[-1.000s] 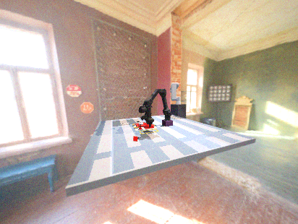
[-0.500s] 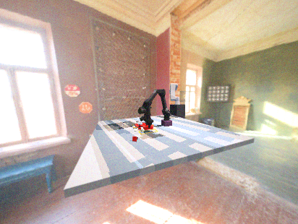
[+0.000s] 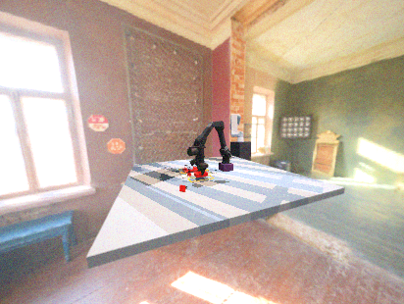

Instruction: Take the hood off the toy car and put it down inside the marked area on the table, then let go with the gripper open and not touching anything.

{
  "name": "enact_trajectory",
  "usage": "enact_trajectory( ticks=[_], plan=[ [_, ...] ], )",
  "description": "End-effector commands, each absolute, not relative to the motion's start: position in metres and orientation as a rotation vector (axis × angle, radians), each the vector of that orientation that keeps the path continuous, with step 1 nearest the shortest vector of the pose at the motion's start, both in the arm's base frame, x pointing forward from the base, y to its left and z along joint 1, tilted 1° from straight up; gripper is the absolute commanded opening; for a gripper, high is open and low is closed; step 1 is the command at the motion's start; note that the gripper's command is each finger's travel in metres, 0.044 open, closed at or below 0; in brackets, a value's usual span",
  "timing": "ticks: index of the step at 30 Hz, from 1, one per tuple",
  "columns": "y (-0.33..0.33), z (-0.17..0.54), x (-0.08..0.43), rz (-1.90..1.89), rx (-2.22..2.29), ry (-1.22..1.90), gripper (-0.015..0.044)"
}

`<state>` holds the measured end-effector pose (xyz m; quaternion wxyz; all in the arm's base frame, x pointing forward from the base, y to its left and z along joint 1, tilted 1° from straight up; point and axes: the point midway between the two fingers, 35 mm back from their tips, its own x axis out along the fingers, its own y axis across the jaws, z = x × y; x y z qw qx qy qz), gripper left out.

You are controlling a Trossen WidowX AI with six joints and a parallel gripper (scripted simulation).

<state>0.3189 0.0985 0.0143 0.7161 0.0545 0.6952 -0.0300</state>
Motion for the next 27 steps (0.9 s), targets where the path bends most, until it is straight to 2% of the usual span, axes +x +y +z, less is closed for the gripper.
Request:
enact_trajectory(
  ticks=[1, 27],
  plan=[
    [0.098, 0.011, 0.318, -0.071, 0.125, 1.541, 0.0],
    [0.099, -0.001, 0.318, -0.071, 0.125, 1.541, 0.0]
  ],
)
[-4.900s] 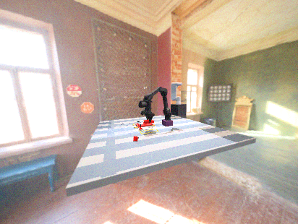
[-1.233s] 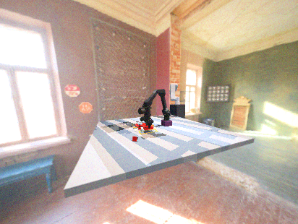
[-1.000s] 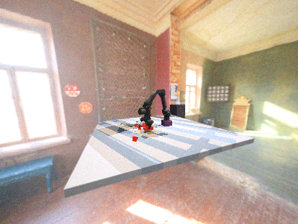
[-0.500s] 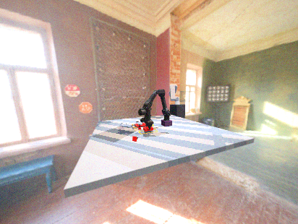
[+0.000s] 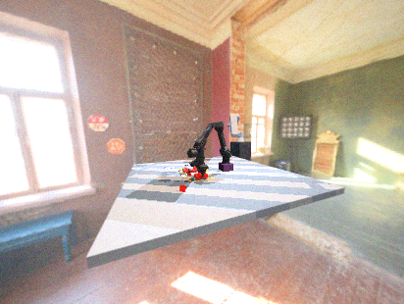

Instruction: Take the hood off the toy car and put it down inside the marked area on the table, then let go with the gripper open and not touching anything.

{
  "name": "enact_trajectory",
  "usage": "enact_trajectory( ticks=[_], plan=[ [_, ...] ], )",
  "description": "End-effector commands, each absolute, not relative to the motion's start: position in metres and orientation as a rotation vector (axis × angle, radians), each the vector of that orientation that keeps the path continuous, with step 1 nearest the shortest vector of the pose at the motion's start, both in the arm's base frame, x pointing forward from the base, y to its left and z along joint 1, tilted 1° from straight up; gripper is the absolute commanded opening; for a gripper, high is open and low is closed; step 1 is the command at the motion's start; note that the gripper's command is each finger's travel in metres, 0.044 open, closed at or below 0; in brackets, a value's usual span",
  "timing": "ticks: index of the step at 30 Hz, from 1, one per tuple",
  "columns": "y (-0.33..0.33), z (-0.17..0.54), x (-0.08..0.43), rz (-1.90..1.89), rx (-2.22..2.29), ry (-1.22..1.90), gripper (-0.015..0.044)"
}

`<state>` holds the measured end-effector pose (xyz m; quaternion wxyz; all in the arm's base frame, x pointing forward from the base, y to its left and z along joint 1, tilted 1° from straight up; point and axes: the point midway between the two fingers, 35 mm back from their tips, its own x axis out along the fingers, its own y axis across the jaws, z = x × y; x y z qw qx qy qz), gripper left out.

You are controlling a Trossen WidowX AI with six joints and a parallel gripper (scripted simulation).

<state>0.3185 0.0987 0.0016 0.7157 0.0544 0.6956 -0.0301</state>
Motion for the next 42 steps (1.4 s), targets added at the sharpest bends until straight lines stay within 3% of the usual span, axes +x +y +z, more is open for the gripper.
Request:
enact_trajectory(
  ticks=[1, 20, 36, 42],
  plan=[
    [0.099, -0.001, 0.318, -0.071, 0.125, 1.541, 0.0],
    [0.099, -0.01, 0.318, -0.071, 0.125, 1.541, 0.0],
    [0.099, -0.008, 0.319, -0.067, 0.12, 1.54, 0.042],
    [0.099, 0.016, 0.32, -0.068, 0.119, 1.541, 0.044]
  ],
)
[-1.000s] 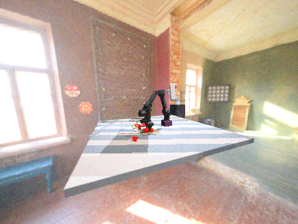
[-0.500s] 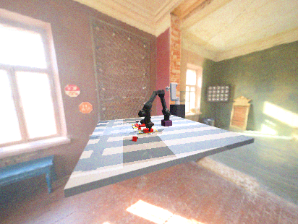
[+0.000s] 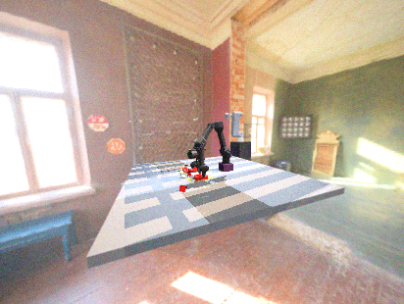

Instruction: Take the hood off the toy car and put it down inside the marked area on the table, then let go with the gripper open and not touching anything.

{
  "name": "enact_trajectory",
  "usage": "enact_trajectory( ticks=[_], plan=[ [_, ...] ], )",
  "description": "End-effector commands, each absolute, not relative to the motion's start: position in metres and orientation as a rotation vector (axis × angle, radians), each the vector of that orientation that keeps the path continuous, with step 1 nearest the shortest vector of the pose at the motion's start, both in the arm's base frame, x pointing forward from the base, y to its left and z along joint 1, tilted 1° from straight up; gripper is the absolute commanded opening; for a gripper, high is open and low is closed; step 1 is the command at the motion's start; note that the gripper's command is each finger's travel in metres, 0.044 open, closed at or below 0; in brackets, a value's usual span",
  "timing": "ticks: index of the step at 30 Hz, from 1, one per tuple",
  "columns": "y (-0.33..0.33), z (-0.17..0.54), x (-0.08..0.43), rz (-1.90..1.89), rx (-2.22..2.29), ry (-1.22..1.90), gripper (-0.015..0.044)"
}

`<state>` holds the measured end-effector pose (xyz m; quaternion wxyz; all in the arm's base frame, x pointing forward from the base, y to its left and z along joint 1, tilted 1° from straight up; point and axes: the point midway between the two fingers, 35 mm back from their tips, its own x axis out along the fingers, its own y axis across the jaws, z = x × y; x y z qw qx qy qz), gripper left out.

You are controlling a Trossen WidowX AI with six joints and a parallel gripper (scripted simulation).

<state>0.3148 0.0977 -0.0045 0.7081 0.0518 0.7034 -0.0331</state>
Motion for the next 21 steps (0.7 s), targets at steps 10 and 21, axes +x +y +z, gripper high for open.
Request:
enact_trajectory(
  ticks=[10, 21],
  plan=[
    [0.097, 0.064, 0.317, -0.07, 0.117, 1.542, 0.044],
    [0.097, 0.064, 0.317, -0.07, 0.117, 1.542, 0.044]
  ],
)
